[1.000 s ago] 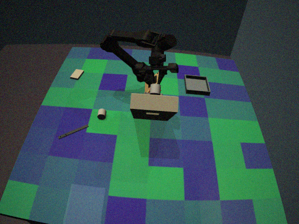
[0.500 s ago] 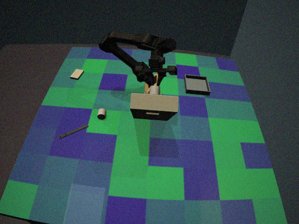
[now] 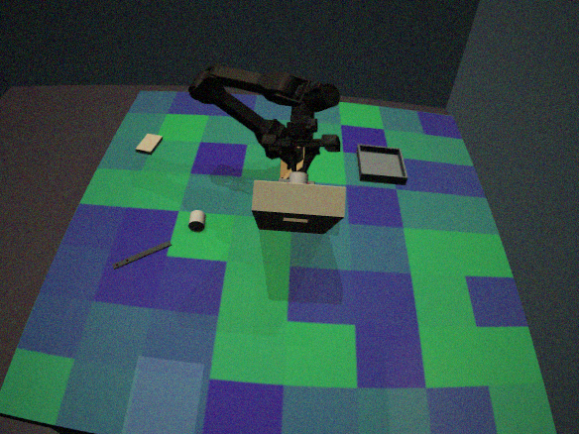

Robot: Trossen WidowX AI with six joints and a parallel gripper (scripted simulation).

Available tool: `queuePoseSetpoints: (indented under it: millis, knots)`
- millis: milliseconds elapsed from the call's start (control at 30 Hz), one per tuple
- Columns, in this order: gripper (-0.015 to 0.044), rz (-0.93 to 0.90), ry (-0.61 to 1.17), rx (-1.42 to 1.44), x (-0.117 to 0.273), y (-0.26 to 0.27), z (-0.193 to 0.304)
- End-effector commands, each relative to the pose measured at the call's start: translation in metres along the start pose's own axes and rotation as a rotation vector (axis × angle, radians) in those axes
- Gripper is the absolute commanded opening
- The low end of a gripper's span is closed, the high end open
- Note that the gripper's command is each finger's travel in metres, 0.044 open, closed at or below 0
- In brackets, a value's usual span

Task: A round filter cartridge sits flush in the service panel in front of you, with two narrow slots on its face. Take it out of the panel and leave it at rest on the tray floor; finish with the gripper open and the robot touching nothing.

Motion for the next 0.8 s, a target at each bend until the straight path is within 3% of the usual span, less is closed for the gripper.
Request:
queuePoseSetpoints:
  millis: [0,400,633,767]
  knots:
    - [0.0091,0.0,0.0,0.0,0.0,0.001,-0.001]
    - [0.0091,-0.001,-0.008,-0.012,0.0,-0.002,0.002]
    - [0.0091,-0.001,-0.008,-0.012,0.008,0.022,-0.062]
    - [0.0091,0.0,-0.008,-0.012,0.009,0.024,-0.069]
Point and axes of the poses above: the point midway between the two fingers, 35 mm back from their tips, its own x axis back along the fingers, its own y axis across the jaws, z = x × y, the point moved 2 cm from there along x, back along the fingers, and after that the axes turned 6 degrees about -x, right-handed, at the moved point
